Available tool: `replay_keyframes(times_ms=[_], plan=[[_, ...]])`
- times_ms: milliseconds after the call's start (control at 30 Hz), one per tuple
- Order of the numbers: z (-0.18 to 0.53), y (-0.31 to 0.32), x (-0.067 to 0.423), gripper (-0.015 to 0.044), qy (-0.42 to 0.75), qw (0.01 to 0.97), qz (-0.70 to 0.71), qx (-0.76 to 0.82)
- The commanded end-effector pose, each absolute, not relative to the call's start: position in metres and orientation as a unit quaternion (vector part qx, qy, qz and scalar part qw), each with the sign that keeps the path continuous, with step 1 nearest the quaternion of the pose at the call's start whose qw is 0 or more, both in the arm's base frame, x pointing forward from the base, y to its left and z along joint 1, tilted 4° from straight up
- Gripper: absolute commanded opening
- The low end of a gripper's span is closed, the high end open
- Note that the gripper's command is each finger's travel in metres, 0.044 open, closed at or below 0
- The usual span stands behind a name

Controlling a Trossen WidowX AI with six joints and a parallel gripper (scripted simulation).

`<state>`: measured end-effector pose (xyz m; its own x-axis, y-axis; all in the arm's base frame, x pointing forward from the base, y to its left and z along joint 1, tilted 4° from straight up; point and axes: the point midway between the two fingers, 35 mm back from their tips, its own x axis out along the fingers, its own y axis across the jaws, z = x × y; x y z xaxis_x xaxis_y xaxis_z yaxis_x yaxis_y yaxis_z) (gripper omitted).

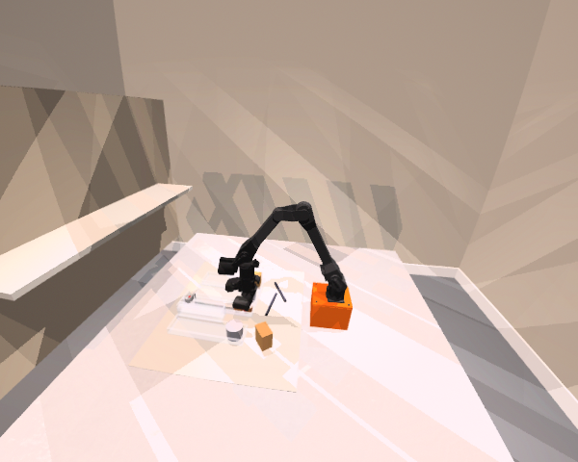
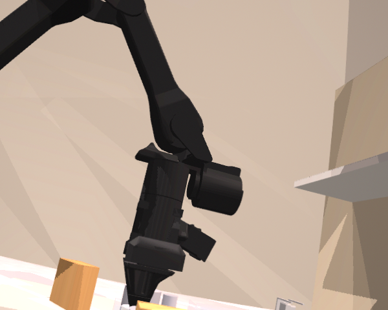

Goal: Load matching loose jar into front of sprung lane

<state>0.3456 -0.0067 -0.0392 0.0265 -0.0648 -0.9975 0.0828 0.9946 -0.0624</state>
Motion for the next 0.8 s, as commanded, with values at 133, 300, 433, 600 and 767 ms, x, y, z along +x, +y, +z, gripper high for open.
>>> replay_keyframes(times_ms=[133,300,433,600,767], plan=[[-0.0387,-0.0066,0.3451,0.0,0.694,0.718,-0.051,0.005],[-0.0391,-0.0066,0.3452,0.0052,0.694,0.718,-0.051,0.005],[-0.0391,-0.0066,0.3452,0.0157,0.694,0.718,-0.051,0.005],[-0.0391,-0.0066,0.3452,0.0283,0.694,0.718,-0.051,0.005],[-0.0344,-0.0063,0.3451,0.0283,0.694,0.718,-0.051,0.005]])
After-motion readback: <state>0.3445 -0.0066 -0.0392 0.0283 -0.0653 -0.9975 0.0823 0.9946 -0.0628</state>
